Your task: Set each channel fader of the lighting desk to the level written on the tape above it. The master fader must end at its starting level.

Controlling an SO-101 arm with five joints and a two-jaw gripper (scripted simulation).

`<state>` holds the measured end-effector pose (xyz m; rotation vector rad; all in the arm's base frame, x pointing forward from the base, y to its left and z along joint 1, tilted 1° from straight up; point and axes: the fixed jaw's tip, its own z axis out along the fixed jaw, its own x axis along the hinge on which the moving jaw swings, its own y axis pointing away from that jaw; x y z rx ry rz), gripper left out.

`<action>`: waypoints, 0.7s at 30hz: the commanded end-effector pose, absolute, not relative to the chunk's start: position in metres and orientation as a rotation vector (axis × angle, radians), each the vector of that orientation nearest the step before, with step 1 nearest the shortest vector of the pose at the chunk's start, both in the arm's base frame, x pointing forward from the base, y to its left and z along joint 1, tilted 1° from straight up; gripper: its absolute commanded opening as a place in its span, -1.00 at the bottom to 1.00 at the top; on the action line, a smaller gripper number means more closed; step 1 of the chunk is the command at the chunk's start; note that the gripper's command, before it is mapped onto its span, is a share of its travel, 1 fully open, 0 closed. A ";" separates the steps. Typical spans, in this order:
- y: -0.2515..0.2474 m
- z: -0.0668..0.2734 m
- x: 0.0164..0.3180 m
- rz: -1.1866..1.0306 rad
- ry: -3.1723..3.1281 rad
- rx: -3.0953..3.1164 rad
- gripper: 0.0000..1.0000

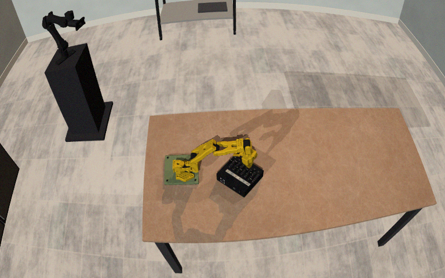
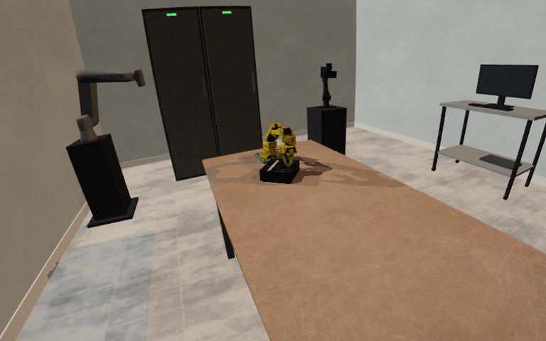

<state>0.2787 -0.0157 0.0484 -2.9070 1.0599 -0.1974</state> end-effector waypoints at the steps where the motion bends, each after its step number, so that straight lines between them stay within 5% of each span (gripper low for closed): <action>1: -0.020 0.045 0.273 -0.145 1.075 -2.917 -1.00; 21: -0.024 0.047 0.271 -0.143 1.076 -2.919 -1.00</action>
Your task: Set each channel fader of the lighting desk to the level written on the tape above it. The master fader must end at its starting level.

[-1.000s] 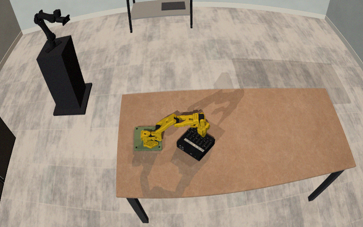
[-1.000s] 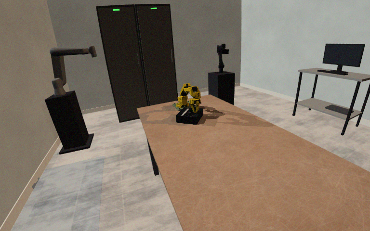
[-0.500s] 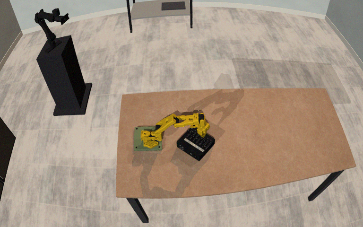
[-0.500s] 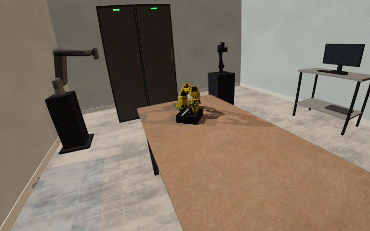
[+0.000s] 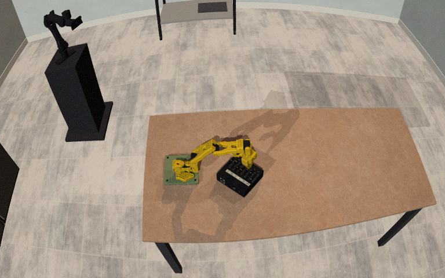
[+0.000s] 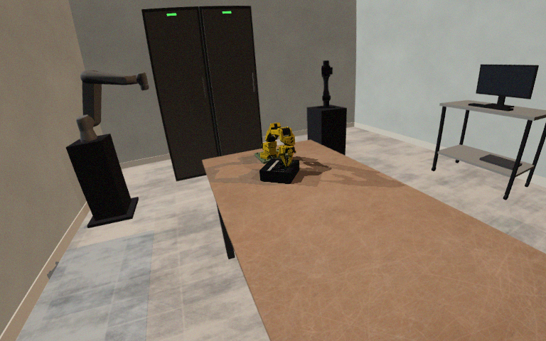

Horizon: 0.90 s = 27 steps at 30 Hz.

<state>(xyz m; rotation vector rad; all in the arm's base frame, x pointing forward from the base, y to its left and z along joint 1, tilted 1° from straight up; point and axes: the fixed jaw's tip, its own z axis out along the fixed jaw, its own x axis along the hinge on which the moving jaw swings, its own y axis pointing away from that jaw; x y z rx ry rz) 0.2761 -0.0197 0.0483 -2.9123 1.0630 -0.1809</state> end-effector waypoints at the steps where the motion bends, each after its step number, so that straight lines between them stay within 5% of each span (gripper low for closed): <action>1: -0.024 0.047 0.271 -0.143 1.076 -2.919 -1.00; 27: -0.027 0.049 0.269 -0.142 1.077 -2.920 -1.00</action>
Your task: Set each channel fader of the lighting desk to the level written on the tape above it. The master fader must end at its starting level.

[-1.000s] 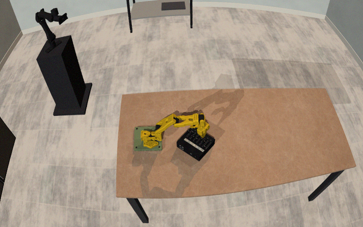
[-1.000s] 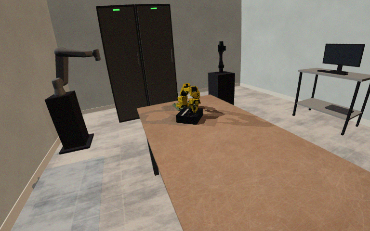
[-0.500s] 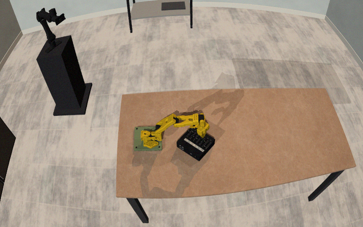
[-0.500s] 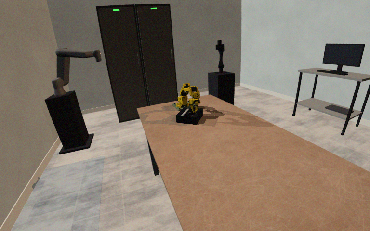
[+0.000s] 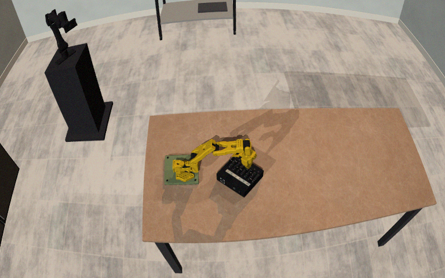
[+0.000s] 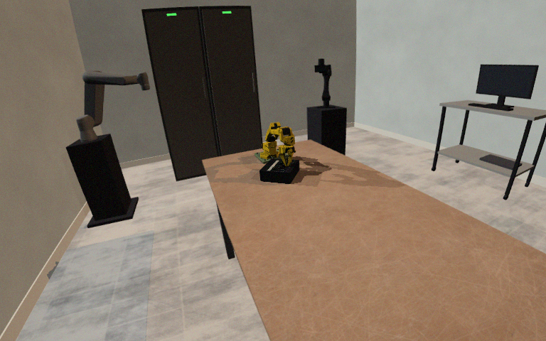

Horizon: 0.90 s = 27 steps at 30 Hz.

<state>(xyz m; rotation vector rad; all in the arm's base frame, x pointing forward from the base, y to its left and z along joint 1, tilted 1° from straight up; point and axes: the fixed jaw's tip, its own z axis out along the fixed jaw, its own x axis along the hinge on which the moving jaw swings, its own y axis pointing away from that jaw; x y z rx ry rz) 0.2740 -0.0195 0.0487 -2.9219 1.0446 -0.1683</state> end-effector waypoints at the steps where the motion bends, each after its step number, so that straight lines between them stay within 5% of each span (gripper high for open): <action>1: -0.028 0.049 0.269 -0.143 1.077 -2.920 -1.00; 27: -0.033 0.051 0.268 -0.148 1.077 -2.921 -1.00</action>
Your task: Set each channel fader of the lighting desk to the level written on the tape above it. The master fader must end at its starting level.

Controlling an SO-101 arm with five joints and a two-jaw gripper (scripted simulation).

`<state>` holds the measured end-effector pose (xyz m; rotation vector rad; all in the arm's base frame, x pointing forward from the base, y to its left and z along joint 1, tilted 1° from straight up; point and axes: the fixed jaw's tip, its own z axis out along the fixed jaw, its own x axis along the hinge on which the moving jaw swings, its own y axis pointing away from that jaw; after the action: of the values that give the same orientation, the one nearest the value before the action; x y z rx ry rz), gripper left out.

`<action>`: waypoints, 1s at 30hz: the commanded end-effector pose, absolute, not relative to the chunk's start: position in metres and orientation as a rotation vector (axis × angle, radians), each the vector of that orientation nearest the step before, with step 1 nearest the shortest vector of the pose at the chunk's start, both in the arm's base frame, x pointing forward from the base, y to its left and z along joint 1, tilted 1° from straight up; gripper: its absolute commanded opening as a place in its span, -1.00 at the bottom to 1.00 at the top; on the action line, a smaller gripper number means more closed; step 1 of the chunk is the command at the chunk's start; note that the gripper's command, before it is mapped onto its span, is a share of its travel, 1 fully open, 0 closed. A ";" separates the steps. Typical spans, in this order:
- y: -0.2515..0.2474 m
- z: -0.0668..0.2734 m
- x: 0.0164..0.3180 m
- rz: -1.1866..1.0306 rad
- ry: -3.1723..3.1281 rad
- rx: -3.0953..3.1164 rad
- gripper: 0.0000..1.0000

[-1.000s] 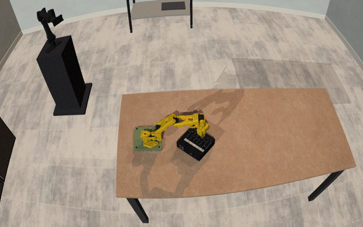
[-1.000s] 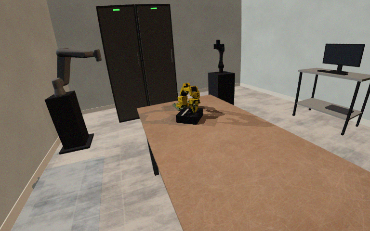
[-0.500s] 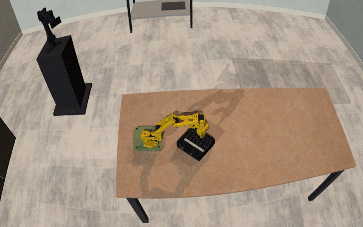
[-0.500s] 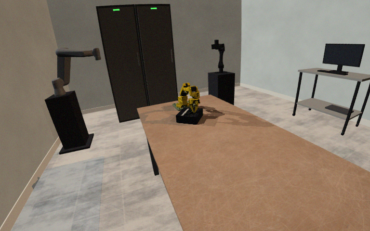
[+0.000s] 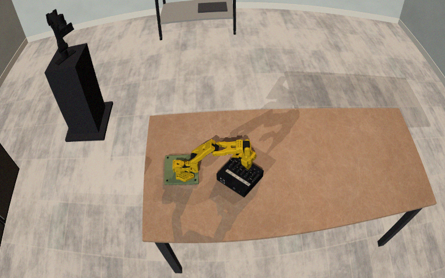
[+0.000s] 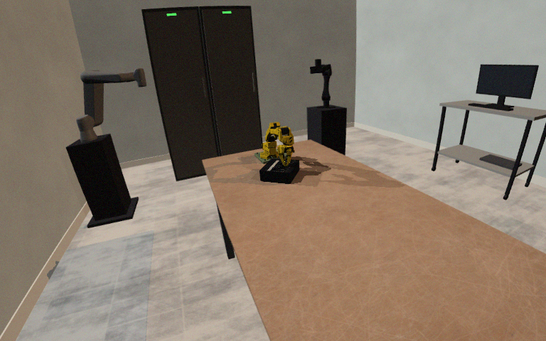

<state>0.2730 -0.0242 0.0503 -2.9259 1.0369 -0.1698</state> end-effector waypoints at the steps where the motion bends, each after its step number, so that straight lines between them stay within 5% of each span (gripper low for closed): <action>1: -0.033 0.051 0.268 -0.148 1.077 -2.921 -1.00; 30: -0.037 0.050 0.265 -0.126 1.080 -2.926 -1.00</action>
<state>0.2696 -0.0281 0.0501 -2.9315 1.0394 -0.1500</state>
